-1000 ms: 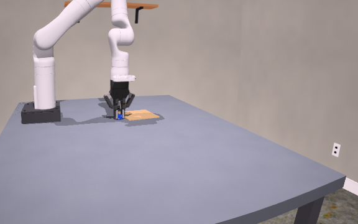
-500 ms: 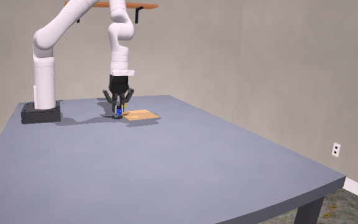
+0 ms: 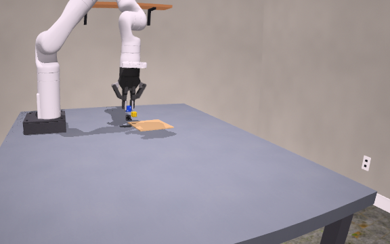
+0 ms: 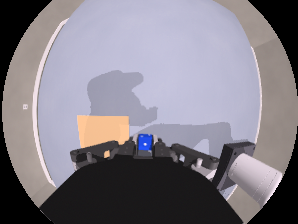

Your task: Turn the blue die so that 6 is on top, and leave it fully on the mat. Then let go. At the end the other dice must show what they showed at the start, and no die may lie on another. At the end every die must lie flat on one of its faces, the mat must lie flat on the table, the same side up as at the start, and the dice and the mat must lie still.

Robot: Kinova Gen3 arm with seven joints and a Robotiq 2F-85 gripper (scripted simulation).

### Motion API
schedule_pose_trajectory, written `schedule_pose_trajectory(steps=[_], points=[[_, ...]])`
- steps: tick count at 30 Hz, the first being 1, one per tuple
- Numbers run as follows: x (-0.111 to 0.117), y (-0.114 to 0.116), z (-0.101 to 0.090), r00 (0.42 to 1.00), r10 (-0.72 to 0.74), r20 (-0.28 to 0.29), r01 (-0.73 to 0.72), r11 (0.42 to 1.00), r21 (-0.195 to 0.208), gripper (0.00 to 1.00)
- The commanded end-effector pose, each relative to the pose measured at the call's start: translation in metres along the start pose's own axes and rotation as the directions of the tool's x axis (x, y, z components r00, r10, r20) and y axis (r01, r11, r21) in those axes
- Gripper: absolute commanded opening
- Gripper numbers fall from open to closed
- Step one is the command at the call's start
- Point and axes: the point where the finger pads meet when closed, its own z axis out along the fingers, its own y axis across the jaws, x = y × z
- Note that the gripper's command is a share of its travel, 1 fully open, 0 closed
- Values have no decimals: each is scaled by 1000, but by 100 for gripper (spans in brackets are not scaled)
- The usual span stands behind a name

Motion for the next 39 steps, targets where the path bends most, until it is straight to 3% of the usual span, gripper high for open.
schedule_pose_trajectory(steps=[1,11,26,31,35,37,39], points=[[-6,-9,-14,1000,-18,1,18,1000,21,15],[-6,-8,-27,1000,-18,1,18,1000,21,15],[-6,-10,-28,999,-34,1,34,999,21,15],[-10,-31,-27,977,-215,-2,215,977,16,15],[-20,-62,-25,888,-461,-6,461,888,13,15],[-20,-62,-25,888,-461,-6,461,888,13,15],[-26,-78,-25,819,-574,-8,574,819,13,15]])
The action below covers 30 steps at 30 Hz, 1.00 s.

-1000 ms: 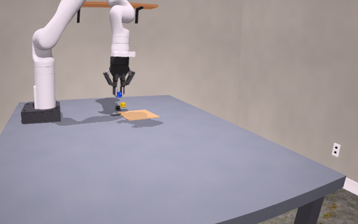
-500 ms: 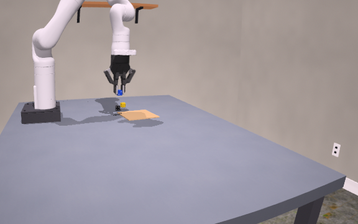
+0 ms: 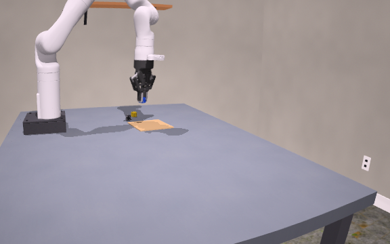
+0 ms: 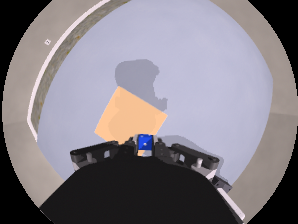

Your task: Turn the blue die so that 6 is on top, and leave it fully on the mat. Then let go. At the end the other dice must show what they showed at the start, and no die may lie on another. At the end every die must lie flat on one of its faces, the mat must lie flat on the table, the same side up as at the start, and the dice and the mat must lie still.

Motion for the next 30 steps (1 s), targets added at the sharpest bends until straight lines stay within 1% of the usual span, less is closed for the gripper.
schedule_pose_trajectory(steps=[1,4,7,15,20,25,30], points=[[7,-20,2,992,-123,-4,123,992,4,15],[9,-38,2,967,-254,-6,254,967,6,15],[10,-46,2,952,-307,-8,307,952,7,15],[10,-47,2,950,-312,-7,312,950,8,15],[9,-48,1,951,-308,-5,308,951,19,15],[5,-53,-2,955,-297,1,297,954,50,15],[0,-61,-9,960,-279,13,276,955,107,15]])
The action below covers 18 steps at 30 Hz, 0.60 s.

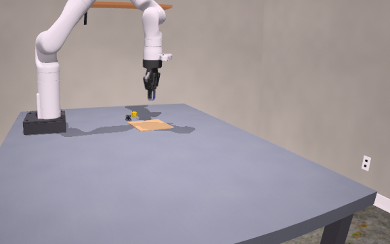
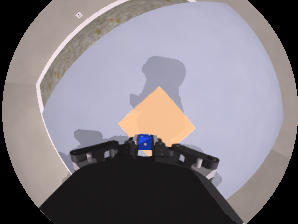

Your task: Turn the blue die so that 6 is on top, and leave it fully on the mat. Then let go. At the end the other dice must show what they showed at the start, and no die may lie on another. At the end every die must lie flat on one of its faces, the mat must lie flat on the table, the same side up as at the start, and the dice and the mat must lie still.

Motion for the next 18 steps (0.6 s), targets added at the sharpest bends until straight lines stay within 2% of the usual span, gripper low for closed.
schedule_pose_trajectory(steps=[1,2,7,12,17,18], points=[[2,-1,-6,1000,13,-3,-13,1000,23,15],[2,-1,-6,1000,13,-3,-13,1000,23,15],[-2,-17,-18,999,42,12,-43,993,112,15],[-6,-39,-40,997,75,28,-79,970,231,15],[-9,-64,-76,993,107,43,-115,920,374,15],[-9,-64,-76,993,107,43,-115,920,374,15]])
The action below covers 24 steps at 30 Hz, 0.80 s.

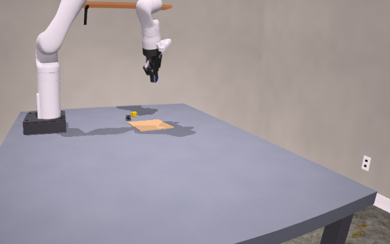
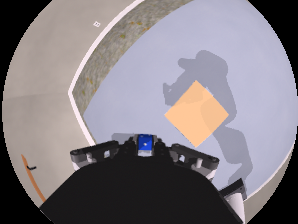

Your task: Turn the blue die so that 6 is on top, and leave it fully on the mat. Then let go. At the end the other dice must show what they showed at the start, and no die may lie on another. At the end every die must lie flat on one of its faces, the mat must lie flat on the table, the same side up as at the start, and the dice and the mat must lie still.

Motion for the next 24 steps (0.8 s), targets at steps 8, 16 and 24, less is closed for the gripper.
schedule_pose_trajectory(steps=[8,16,24], points=[[-11,-65,-78,999,45,-26,-36,957,288,15],[-33,-115,-158,997,50,-64,-12,867,498,15],[-58,-142,-218,993,41,-113,37,788,615,15]])
